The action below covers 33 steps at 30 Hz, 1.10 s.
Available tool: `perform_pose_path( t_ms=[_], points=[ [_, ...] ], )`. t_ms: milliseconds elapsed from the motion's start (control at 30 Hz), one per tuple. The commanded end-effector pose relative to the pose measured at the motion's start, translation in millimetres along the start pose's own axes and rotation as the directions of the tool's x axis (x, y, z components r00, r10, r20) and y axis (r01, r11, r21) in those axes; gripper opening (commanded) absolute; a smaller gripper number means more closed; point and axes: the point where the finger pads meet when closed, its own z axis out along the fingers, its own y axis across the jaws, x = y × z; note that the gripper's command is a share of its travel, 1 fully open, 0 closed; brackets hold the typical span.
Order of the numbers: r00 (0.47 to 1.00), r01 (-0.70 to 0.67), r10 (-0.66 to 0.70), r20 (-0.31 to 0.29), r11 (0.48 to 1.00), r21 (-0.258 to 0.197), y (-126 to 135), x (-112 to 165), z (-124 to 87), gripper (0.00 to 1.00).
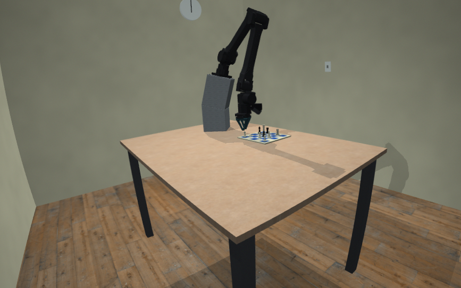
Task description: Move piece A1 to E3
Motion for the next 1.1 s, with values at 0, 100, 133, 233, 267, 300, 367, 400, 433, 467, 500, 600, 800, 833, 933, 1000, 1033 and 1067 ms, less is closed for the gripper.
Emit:
perform_pose_path(
  t_ms=[0,100,133,233,267,300,367,400,433,467,500,600,800,833,933,1000,1033,1067],
  points=[
    [1.000,0.012,-0.012,0.008,1.000,0.008,0.7,-0.9,-0.5,0.33],
    [1.000,0.012,-0.012,0.008,1.000,0.008,0.7,-0.8,-0.5,0.33],
    [1.000,0.012,-0.012,0.008,1.000,0.008,0.6,-0.7,-0.5,0.33],
    [1.000,0.011,-0.011,0.007,1.000,0.007,0.3,1.1,-0.4,0.33],
    [1.000,0.009,-0.009,0.006,1.000,0.007,0.1,2.1,-0.3,0.33],
    [1.000,0.007,-0.007,0.005,1.000,0.006,-0.1,3.3,-0.2,0.33],
    [1.000,0.003,-0.003,0.003,1.000,0.006,-0.7,5.4,-0.1,0.33],
    [1.000,0.001,-0.001,0.003,1.000,0.006,-1.1,6.0,-0.4,0.33],
    [1.000,-0.001,0.001,0.004,1.000,0.007,-1.6,6.3,-0.7,0.33],
    [1.000,-0.002,0.002,0.005,1.000,0.008,-2.1,6.2,-1.1,0.33],
    [1.000,-0.003,0.003,0.005,1.000,0.008,-2.4,6.2,-1.4,0.33],
    [1.000,-0.004,0.004,0.005,1.000,0.008,-2.5,6.3,-1.4,0.33],
    [1.000,-0.004,0.004,0.007,1.000,0.010,-3.5,5.2,-1.3,0.33],
    [1.000,-0.004,0.004,0.007,1.000,0.010,-3.5,5.2,-1.3,0.33],
    [1.000,-0.004,0.004,0.007,1.000,0.010,-3.5,5.2,-1.3,0.33],
    [1.000,-0.004,0.004,0.007,1.000,0.010,-3.5,5.2,-1.3,0.33],
    [1.000,-0.004,0.004,0.007,1.000,0.010,-3.5,5.2,-1.3,0.33],
    [1.000,-0.004,0.004,0.007,1.000,0.010,-3.5,5.2,-1.3,0.33]
  ],
)
